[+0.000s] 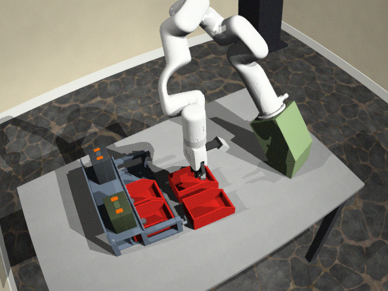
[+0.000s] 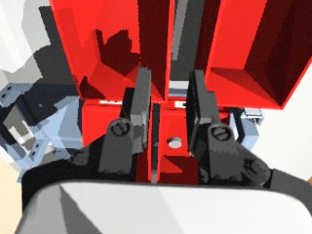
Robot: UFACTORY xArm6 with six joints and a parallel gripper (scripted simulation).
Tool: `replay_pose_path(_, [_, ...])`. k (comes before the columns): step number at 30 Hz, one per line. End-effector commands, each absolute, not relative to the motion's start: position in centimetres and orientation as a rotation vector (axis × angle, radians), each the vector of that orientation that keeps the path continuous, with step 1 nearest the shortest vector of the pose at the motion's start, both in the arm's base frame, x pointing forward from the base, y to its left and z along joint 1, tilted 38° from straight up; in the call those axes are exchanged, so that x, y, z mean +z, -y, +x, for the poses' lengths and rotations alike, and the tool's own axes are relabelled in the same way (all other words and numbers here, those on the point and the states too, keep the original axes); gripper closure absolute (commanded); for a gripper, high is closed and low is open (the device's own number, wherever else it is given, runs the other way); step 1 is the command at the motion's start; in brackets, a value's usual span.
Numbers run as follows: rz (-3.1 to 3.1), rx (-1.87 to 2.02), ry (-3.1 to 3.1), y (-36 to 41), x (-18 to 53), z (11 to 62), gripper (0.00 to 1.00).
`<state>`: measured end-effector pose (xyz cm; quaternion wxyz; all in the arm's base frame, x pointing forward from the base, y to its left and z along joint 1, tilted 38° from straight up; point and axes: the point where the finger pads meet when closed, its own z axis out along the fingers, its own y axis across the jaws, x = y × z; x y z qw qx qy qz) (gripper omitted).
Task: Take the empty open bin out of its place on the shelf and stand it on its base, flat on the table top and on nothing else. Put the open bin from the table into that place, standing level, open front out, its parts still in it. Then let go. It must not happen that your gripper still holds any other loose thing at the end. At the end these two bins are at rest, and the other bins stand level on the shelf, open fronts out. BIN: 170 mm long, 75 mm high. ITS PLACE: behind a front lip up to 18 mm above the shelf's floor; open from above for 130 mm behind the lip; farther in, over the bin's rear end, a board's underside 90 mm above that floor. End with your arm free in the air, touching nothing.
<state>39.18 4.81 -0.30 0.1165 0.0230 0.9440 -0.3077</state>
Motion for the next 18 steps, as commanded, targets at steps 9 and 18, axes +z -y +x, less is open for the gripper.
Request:
replay_pose_path(9, [0.068, -0.898, -2.762, -3.5, -2.0, 39.7, 0.74])
replay_pose_path(18, [0.068, -0.898, -2.762, -2.4, -3.5, 40.1, 0.74])
